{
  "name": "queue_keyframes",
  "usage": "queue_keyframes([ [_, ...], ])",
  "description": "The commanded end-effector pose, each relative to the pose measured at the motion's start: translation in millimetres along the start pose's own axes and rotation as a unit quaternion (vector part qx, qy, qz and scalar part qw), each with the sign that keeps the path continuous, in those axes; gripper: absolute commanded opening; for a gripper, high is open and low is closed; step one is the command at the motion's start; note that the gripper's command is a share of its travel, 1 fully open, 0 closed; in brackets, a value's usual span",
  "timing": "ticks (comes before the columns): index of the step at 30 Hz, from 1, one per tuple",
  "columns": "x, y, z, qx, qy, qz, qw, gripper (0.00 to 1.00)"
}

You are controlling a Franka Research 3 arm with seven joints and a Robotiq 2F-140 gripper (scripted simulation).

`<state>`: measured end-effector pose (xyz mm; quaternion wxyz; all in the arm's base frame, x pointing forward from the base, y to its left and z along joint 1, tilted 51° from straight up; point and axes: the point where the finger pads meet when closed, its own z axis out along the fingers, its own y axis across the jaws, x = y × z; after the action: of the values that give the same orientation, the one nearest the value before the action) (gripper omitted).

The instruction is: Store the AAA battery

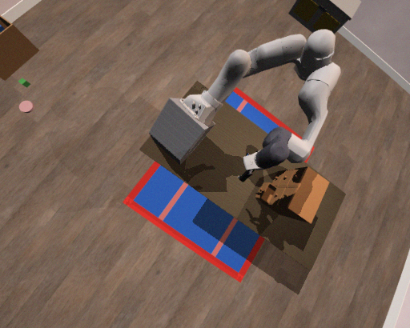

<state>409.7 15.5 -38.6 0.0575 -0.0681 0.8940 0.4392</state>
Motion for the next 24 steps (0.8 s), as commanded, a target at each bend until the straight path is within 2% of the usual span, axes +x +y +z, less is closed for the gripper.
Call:
queue_keyframes([
  [1, -8, -2, 5.3, 0.004, -0.04, -0.008, 0.999, 1.0],
  [9, -23, -2, 23.7, 0.003, -0.142, -0.008, 0.99, 1.0],
  [11, -23, -2, 23.7, 0.003, -0.142, -0.008, 0.99, 1.0],
  [13, -28, -2, 28.8, 0.003, -0.17, -0.008, 0.985, 1.0],
  [18, -39, -2, 42.4, 0.002, -0.244, -0.009, 0.97, 1.0],
  [24, -53, -2, 59.2, 0.001, -0.333, -0.009, 0.943, 1.0],
])
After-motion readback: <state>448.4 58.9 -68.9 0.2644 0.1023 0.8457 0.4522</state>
